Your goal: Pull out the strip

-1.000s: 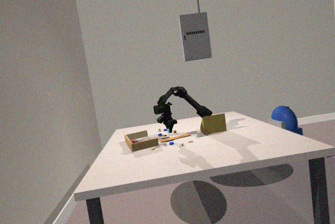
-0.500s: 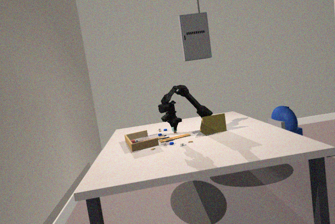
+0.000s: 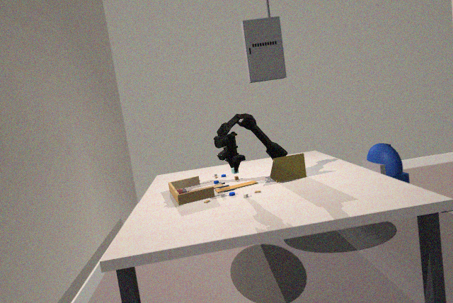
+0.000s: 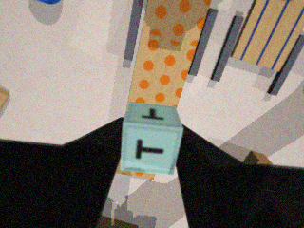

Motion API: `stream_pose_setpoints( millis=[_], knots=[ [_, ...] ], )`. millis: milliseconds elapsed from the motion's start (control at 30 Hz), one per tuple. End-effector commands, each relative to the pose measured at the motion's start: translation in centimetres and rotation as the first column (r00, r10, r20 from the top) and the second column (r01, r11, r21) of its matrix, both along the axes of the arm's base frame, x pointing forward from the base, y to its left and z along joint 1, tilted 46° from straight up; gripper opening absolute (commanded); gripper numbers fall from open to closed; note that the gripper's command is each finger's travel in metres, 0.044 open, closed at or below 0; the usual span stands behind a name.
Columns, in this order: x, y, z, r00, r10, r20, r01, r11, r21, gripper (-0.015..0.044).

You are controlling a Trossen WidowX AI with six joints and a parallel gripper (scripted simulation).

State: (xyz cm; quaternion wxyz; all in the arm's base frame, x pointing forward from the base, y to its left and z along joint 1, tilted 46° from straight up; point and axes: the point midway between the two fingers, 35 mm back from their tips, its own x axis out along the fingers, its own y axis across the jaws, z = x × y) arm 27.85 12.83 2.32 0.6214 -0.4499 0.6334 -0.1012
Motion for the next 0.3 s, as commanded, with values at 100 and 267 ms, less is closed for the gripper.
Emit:
stream_pose_setpoints(
  millis=[100,267],
  knots=[
    [0.05,0.14,0.06,1.000,-0.006,0.003,0.006,1.000,0.007,0.0000],
    [0.05,0.14,0.06,1.000,-0.006,0.003,0.006,1.000,0.007,0.0000]
  ],
)
